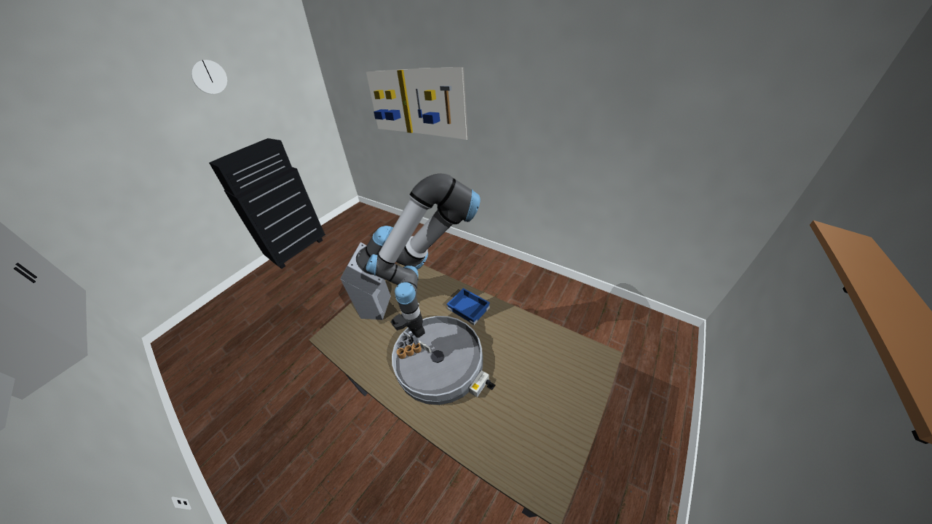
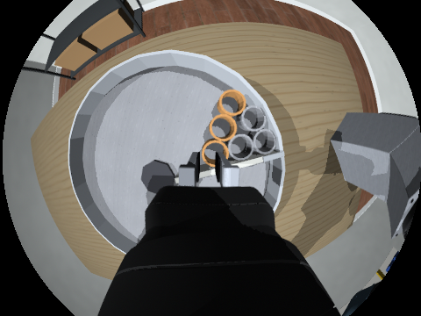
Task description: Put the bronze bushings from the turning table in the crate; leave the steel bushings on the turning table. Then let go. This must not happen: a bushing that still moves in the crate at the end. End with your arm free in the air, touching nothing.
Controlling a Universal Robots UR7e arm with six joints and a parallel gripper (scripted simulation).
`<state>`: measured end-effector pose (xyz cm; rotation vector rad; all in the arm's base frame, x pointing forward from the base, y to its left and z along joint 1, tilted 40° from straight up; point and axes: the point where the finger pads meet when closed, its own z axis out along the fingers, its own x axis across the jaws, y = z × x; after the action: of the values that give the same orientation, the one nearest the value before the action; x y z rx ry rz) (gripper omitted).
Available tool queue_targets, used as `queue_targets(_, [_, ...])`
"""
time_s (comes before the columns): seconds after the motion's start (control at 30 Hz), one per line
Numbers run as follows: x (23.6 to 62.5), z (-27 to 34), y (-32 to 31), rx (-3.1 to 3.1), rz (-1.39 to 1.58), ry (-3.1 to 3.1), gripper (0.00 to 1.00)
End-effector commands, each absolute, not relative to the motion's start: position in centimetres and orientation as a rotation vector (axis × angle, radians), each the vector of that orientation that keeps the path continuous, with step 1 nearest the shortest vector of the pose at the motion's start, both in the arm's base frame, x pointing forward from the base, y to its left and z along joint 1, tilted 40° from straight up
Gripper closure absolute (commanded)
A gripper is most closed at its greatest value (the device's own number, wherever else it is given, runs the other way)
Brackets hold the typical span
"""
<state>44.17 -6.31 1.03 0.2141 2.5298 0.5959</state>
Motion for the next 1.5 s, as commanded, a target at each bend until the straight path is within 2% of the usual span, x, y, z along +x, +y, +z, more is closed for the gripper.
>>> queue_targets(0.0, [44.2, 1.1, -6.3, 0.214, 0.595, 2.529, 0.55])
queue_targets(1.47, [45.6, -1.0, -5.4, 0.215, 0.594, 2.529, 0.55])
